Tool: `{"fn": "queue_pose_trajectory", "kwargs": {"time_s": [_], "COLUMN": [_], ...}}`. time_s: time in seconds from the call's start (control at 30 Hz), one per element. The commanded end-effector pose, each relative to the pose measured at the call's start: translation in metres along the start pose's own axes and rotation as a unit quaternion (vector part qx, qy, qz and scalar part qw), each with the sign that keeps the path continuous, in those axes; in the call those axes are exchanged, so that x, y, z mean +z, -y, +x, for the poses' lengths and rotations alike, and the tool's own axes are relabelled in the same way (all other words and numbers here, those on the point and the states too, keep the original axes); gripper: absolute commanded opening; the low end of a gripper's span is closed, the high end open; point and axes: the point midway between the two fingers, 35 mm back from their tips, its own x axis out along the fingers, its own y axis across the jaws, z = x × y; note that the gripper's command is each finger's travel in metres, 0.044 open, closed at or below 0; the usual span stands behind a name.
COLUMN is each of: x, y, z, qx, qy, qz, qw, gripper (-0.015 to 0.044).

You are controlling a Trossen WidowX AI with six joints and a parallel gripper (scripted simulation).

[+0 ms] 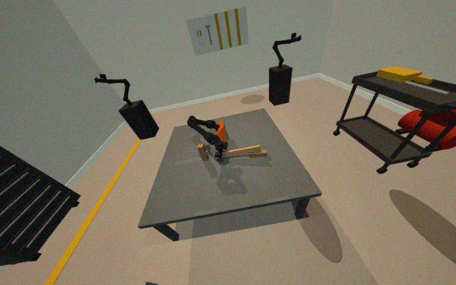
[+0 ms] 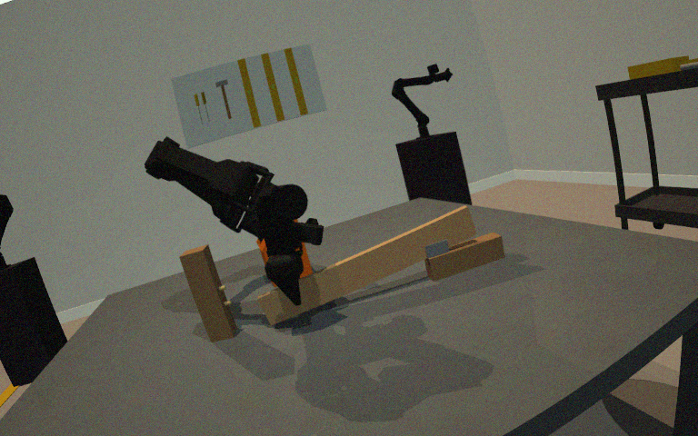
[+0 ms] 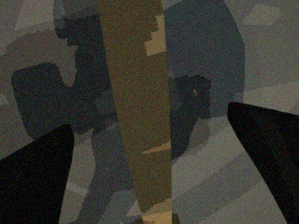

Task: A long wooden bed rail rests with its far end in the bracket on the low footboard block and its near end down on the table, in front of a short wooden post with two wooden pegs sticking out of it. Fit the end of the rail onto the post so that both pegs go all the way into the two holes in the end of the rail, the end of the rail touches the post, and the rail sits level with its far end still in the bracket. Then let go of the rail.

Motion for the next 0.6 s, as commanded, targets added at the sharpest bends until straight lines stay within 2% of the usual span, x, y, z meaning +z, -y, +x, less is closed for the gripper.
{"fn": "queue_pose_trajectory", "kwargs": {"time_s": [0.0, 0.3, 0.57], "x": [-0.001, -0.002, -0.002], "y": [-0.004, -0.005, -0.005], "z": [0.01, 0.021, 0.021], "qx": [0.004, 0.004, 0.004], "qy": [-0.004, -0.005, -0.005], "qz": [-0.004, -0.004, -0.004], "qw": [1.0, 1.0, 1.0], "gripper": [0.044, 0.044, 0.023]}}
